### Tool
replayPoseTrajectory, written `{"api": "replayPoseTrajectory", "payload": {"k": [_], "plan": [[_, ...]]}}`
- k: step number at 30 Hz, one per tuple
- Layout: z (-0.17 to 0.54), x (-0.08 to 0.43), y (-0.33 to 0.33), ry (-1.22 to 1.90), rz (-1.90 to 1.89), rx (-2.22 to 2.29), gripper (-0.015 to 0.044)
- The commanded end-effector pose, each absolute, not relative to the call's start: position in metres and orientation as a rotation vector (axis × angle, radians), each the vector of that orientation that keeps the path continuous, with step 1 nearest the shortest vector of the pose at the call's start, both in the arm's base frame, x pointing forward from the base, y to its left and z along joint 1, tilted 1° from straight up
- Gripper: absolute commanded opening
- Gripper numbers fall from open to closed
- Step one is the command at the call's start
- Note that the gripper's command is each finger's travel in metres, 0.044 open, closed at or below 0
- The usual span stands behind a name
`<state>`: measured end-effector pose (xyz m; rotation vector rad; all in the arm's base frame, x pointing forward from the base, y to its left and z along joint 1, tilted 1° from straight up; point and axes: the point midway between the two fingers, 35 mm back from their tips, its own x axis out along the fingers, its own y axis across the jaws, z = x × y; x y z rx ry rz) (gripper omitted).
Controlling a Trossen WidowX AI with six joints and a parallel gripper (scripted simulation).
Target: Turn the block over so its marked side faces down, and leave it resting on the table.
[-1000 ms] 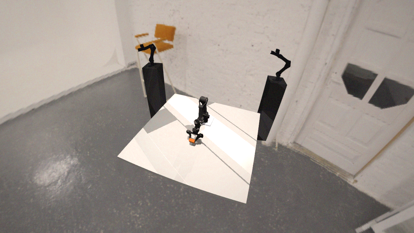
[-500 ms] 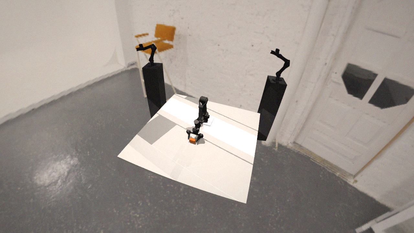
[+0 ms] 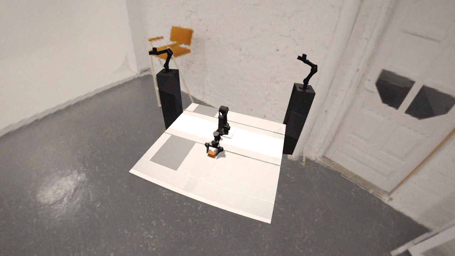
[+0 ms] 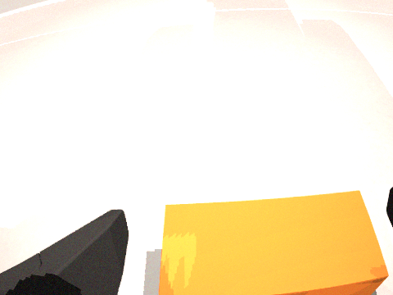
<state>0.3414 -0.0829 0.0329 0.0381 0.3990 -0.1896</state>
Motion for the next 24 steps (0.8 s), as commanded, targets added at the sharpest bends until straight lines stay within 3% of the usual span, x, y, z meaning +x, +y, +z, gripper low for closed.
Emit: {"api": "replayPoseTrajectory", "payload": {"k": [1, 11, 18, 24], "plan": [[0.033, 0.341, -0.082, 0.399, -0.186, 0.043, 0.044], [0.032, 0.345, -0.083, 0.423, -0.186, 0.045, 0.044], [0.047, 0.361, -0.087, 0.668, -0.18, 0.065, 0.044], [0.084, 0.341, -0.083, 0.896, -0.174, 0.089, 0.044]]}}
